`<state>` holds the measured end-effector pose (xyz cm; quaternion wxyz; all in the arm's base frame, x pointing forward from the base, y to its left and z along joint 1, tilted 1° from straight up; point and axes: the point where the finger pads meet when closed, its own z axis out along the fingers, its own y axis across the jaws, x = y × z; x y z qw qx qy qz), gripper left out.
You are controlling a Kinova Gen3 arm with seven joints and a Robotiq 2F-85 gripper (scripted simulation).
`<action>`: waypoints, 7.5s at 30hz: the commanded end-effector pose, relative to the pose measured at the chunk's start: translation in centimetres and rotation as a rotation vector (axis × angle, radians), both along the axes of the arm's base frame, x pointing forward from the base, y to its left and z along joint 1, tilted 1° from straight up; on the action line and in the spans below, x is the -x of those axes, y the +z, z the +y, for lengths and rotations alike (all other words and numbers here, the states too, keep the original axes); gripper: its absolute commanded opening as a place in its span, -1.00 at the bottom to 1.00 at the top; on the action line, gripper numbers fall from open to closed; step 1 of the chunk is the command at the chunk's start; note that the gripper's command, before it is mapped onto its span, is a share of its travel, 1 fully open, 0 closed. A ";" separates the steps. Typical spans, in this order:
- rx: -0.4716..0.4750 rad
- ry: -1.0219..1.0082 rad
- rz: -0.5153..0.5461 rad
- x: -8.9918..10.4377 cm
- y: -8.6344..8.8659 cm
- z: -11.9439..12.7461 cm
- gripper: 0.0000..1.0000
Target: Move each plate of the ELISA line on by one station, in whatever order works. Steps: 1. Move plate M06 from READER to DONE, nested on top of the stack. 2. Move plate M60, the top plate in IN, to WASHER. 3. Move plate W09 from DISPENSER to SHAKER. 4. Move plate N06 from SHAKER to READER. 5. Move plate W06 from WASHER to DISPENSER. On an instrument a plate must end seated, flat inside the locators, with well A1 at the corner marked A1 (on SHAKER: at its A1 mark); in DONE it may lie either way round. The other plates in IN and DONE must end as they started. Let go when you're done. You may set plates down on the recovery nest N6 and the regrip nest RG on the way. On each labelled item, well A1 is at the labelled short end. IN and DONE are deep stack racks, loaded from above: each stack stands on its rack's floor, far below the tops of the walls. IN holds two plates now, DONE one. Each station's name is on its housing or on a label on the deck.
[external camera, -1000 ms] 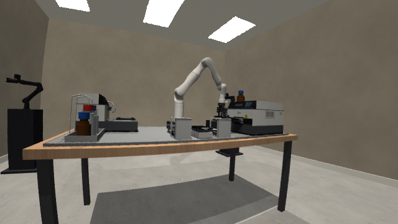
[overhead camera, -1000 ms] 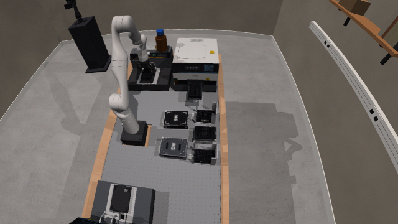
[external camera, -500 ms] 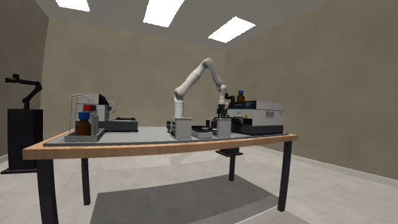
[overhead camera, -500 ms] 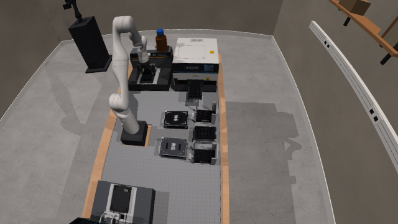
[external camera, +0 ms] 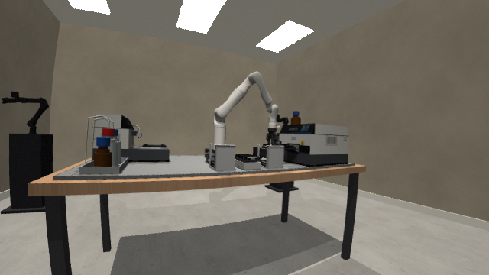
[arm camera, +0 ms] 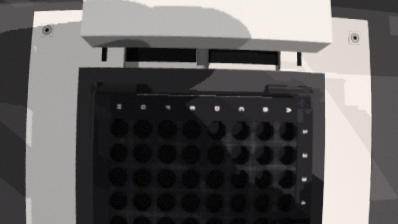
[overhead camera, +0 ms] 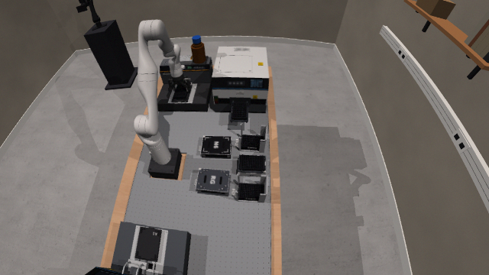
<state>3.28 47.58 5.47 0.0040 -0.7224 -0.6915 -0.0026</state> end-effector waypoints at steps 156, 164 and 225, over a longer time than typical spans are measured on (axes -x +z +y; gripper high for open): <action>-0.002 0.000 0.000 0.0 7.7 0.0 1.00; -0.002 0.000 0.000 0.0 8.5 0.0 1.00; -0.002 0.219 -0.002 0.0 10.2 -11.0 1.00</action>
